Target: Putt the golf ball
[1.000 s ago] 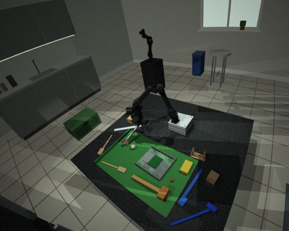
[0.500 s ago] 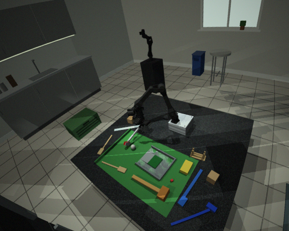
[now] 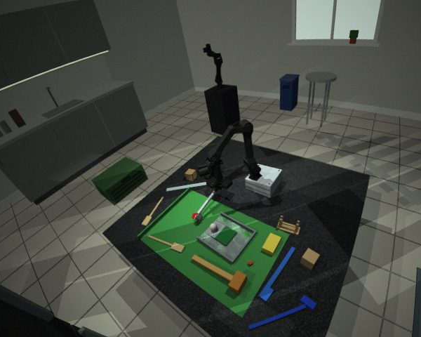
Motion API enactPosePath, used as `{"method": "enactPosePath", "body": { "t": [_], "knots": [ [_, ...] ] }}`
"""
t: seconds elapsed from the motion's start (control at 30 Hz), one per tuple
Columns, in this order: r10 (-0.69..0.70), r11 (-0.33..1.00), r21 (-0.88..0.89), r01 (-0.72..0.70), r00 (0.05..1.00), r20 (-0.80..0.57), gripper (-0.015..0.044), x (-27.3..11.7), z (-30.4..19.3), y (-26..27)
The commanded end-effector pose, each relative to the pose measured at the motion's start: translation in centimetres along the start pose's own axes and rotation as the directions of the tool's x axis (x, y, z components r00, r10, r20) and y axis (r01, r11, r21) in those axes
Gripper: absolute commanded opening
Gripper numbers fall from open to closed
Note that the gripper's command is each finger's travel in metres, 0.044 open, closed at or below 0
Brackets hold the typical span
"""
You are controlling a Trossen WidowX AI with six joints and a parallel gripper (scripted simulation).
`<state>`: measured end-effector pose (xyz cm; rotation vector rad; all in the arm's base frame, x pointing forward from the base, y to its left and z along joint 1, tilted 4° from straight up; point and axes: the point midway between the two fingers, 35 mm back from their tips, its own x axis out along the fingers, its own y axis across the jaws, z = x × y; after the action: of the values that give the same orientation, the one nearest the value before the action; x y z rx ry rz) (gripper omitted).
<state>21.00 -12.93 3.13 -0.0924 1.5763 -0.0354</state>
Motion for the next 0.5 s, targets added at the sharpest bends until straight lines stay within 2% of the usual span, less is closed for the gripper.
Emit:
{"method": "enactPosePath", "body": {
  "t": [0.0,0.23,0.47],
  "knots": [
    [-0.008,1.000,0.004,0.008,1.000,0.012,0.0000,-1.7,0.1,0.1],
    [-0.007,1.000,0.004,0.007,1.000,0.012,0.0000,-5.7,0.0,0.2],
    [-0.003,1.000,0.000,0.003,1.000,0.005,0.0000,-4.9,0.0,0.2]
  ]
}}
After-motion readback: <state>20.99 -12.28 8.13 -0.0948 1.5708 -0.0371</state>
